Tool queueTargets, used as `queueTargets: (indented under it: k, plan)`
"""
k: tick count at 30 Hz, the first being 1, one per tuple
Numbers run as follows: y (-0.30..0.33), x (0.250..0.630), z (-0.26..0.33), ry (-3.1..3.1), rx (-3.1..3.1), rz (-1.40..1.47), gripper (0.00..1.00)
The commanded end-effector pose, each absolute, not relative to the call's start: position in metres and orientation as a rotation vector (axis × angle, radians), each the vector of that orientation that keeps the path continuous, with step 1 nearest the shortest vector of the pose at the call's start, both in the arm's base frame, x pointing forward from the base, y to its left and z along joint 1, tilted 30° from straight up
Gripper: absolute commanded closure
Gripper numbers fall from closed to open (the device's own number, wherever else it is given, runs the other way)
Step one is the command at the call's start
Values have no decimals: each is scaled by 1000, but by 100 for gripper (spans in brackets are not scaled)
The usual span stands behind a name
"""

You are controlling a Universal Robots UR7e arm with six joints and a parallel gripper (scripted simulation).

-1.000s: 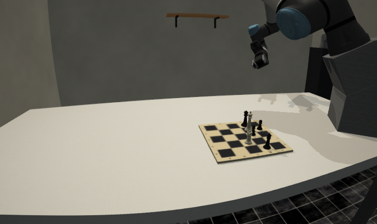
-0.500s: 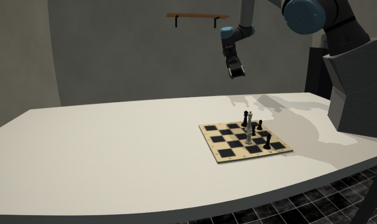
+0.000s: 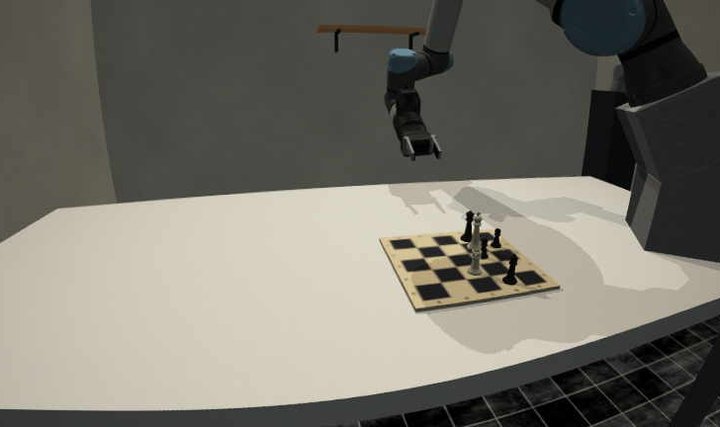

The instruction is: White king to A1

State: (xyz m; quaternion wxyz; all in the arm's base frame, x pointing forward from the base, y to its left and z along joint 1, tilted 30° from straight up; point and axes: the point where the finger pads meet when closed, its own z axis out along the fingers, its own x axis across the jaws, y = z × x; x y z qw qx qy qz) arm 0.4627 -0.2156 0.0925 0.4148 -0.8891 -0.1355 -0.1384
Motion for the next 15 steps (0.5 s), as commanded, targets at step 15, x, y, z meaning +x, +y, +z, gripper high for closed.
queueTargets:
  k: [15]
  plan:
    - [-187, 489, 98, -481, -2249, -364, 0]
